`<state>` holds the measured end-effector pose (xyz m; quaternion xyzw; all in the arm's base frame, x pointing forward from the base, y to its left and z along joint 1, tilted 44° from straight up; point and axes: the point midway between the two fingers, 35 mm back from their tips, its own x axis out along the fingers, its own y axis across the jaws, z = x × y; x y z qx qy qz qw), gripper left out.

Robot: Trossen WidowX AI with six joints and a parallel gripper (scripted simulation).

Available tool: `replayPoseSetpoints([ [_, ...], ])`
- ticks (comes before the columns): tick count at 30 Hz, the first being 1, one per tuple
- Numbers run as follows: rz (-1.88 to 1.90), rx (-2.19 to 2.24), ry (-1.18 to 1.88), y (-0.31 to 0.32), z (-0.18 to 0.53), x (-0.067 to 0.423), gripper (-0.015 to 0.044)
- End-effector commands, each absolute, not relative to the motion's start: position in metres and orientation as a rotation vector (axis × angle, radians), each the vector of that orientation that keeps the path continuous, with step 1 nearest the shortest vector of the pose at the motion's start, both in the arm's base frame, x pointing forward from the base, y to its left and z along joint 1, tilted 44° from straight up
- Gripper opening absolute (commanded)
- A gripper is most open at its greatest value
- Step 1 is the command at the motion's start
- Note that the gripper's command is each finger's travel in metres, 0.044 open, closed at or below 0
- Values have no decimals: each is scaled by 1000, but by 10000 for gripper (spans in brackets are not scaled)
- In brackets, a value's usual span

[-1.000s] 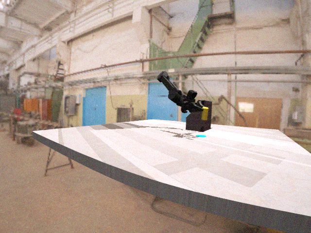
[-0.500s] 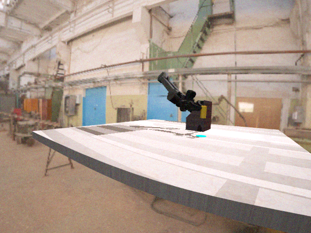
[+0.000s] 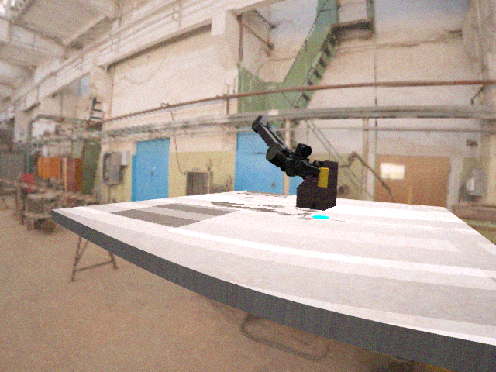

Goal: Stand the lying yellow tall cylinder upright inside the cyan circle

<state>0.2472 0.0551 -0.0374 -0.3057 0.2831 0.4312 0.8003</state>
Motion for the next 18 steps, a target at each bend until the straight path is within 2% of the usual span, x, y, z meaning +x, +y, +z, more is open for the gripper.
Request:
replayPoseSetpoints([
  [1,930,-659,598,56,-37,247,105],
  [18,933,-666,610,35,-57,247,105],
])
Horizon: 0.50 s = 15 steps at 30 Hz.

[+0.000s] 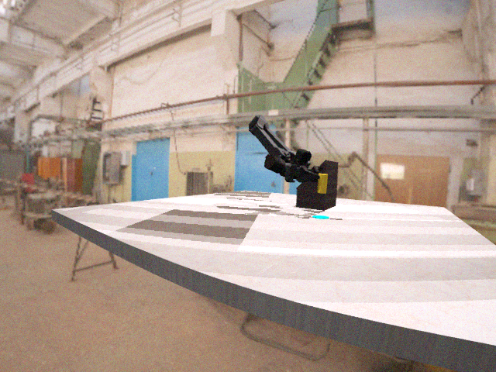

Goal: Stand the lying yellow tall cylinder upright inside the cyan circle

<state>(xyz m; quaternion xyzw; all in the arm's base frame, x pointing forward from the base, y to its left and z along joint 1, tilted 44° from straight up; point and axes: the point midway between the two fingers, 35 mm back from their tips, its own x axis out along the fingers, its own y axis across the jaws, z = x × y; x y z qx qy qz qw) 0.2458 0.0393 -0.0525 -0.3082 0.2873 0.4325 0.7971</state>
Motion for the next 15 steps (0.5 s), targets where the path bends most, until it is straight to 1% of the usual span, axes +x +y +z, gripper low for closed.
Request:
replayPoseSetpoints([
  [1,933,-666,611,32,-59,246,105],
  [15,933,-663,609,4,-89,238,105],
])
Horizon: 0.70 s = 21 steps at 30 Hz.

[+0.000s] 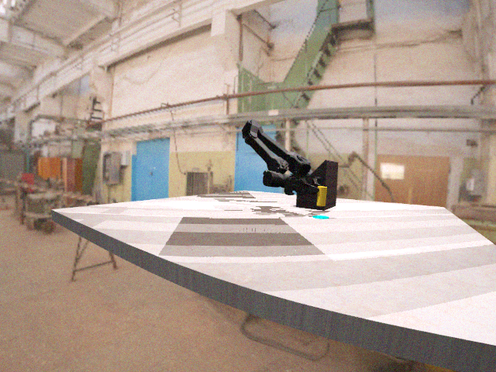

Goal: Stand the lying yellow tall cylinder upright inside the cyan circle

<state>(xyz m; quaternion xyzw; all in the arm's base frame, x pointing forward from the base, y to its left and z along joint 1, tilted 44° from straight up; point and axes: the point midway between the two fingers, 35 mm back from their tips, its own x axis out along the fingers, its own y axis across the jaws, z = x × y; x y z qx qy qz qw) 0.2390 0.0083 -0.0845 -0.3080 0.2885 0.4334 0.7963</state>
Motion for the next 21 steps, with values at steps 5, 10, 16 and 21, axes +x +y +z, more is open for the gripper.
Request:
replayPoseSetpoints([
  [5,931,-659,604,-5,-100,234,105],
  [10,930,-658,607,-9,-105,233,105],
  [16,928,-655,617,-18,-115,232,105],
  [21,928,-655,617,-18,-115,232,105],
])
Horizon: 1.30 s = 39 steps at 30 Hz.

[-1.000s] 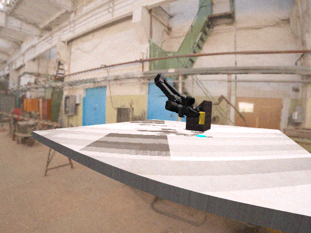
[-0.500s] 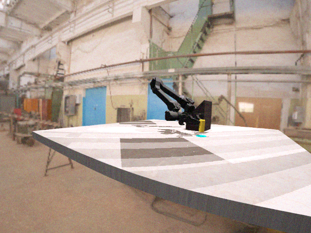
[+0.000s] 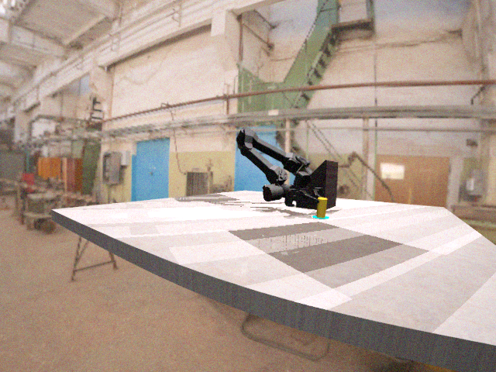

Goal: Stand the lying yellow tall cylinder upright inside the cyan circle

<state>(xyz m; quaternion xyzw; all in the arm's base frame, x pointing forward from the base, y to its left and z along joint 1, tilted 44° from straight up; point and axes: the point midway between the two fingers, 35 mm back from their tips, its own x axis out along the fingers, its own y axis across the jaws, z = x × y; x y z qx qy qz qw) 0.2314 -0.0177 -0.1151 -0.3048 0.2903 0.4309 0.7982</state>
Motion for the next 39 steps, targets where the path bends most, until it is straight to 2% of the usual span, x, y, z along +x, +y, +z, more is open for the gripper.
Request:
replayPoseSetpoints([
  [1,928,-655,617,-18,-115,232,105],
  [4,928,-655,617,-18,-115,232,105],
  [15,928,-655,617,-18,-115,232,394],
  [25,924,-642,635,-11,-105,234,400],
  [39,926,-653,613,36,-56,244,400],
])
